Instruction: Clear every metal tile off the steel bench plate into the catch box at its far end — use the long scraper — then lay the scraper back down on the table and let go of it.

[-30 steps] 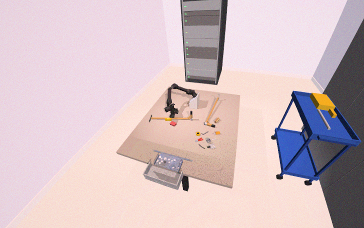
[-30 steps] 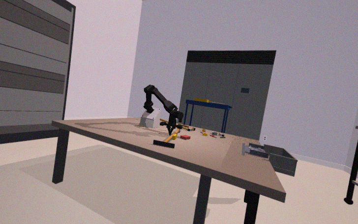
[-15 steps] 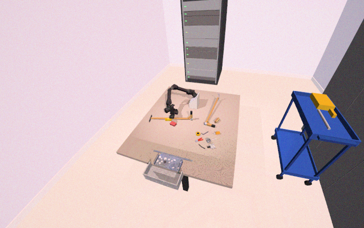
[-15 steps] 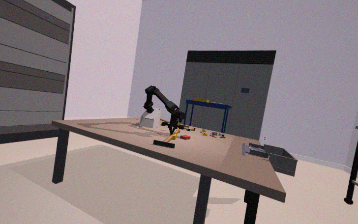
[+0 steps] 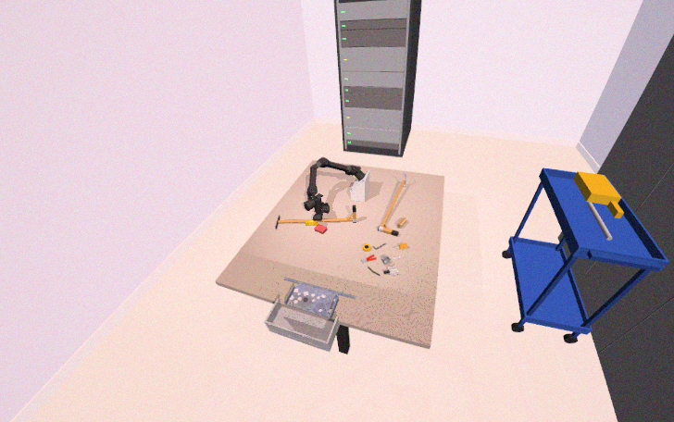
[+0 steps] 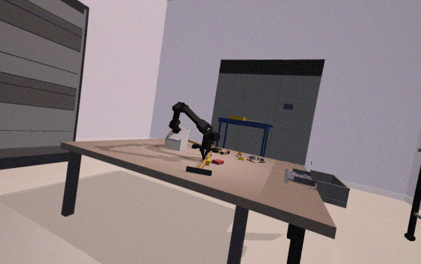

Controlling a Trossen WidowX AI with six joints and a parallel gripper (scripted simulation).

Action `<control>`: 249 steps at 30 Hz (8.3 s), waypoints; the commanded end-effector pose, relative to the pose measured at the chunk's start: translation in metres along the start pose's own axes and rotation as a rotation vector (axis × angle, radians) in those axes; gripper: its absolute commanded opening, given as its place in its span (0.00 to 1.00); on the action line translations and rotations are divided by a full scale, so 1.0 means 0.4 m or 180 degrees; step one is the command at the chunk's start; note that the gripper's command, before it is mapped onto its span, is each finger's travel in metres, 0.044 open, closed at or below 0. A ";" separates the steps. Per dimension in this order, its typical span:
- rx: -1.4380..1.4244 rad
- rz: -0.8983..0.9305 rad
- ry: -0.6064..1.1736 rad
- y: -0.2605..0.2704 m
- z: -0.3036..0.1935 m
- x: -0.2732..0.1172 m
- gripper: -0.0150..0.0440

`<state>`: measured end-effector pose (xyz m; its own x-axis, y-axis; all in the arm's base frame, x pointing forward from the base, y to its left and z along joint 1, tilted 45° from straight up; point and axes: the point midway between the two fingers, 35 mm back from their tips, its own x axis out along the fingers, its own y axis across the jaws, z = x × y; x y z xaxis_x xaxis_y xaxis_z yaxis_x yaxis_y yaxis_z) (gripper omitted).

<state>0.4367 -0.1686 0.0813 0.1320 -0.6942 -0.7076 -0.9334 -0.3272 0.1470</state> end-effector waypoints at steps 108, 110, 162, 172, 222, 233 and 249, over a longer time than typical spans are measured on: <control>0.1720 -0.0175 0.0054 -0.114 0.006 -0.292 0.25; 0.1888 -0.0193 0.0055 -0.112 0.005 -0.295 0.25; 0.6232 -0.0678 -0.0258 -0.053 -0.004 -0.380 0.25; 0.6937 -0.0747 -0.0381 -0.042 -0.004 -0.392 0.25; 0.7185 -0.0762 -0.0378 -0.061 -0.006 -0.097 0.25; 0.7239 -0.0788 -0.0364 -0.049 -0.006 -0.027 0.25; 0.7259 -0.0797 -0.0360 -0.067 -0.005 -0.003 0.25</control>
<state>0.4578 -0.1631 0.0784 0.3219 -0.7186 -0.6165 0.3638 0.6950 -0.6201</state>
